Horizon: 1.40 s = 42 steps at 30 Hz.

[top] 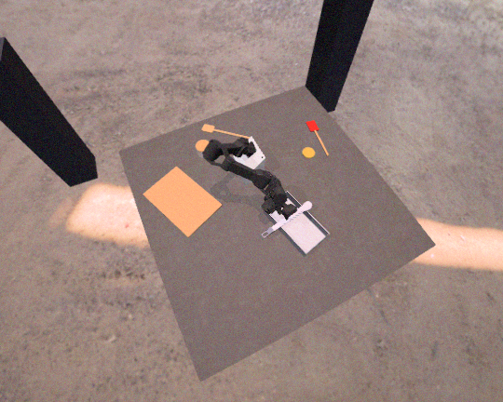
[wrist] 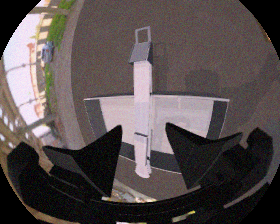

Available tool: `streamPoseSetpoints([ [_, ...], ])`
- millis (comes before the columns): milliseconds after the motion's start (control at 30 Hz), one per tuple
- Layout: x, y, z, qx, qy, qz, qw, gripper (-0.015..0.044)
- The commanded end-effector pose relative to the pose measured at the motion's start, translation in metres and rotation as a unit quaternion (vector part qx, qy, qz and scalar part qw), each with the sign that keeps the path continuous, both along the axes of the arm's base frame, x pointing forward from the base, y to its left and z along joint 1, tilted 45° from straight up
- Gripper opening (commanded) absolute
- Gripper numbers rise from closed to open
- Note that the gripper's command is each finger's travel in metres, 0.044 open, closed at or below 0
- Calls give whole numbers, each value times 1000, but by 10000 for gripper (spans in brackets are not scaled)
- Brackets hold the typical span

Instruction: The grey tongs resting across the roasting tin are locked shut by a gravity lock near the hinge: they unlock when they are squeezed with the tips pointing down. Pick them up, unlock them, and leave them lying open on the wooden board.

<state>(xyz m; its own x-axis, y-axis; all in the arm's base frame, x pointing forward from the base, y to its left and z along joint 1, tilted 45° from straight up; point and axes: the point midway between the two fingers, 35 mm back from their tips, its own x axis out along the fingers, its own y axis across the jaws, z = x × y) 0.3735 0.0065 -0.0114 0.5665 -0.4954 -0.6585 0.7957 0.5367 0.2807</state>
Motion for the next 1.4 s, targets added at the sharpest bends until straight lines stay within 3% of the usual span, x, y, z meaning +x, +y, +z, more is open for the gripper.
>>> streamPoseSetpoints([
  [0, 6, -3, -4, 2, 0, 1, 1000, 260],
  [1267, 38, -34, -44, 0, -2, 1, 1000, 260],
  [1367, 34, -31, -41, -1, 0, 0, 1000, 181],
])
